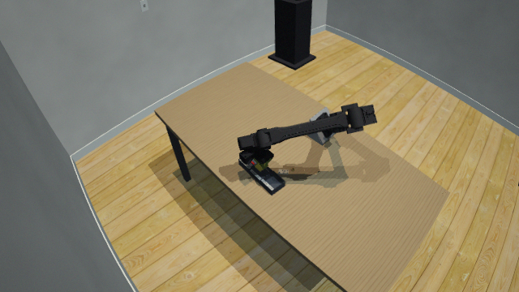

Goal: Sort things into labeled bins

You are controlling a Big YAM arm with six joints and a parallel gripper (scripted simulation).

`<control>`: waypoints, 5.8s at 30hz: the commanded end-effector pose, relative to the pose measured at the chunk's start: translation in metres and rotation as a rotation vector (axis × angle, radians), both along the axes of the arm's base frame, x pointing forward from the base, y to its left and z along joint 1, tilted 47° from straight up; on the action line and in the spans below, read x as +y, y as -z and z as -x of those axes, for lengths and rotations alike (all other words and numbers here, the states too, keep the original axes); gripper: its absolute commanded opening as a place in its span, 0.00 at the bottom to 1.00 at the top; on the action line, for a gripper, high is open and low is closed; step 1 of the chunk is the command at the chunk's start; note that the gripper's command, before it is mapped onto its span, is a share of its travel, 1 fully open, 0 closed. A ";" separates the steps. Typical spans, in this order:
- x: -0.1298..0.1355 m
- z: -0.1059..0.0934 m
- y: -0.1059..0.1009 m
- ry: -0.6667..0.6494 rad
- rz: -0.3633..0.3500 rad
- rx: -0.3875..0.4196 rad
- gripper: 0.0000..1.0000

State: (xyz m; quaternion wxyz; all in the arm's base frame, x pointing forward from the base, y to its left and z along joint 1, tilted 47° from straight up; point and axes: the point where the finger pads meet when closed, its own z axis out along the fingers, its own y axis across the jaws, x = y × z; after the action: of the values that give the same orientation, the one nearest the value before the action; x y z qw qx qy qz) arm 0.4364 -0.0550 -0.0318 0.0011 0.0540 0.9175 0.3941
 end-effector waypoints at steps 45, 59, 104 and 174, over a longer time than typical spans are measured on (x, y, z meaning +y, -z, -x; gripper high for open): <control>0.043 0.004 0.036 -0.002 -0.009 0.017 0.34; 0.043 0.006 0.040 -0.003 -0.008 0.017 0.34; 0.039 -0.001 0.039 -0.010 -0.002 -0.004 0.45; 0.002 -0.014 -0.003 -0.002 0.015 -0.043 0.45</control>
State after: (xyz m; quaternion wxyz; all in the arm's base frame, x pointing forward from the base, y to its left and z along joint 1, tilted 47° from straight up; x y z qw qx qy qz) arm 0.4286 -0.0405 -0.0488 -0.0080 0.0587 0.9155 0.3979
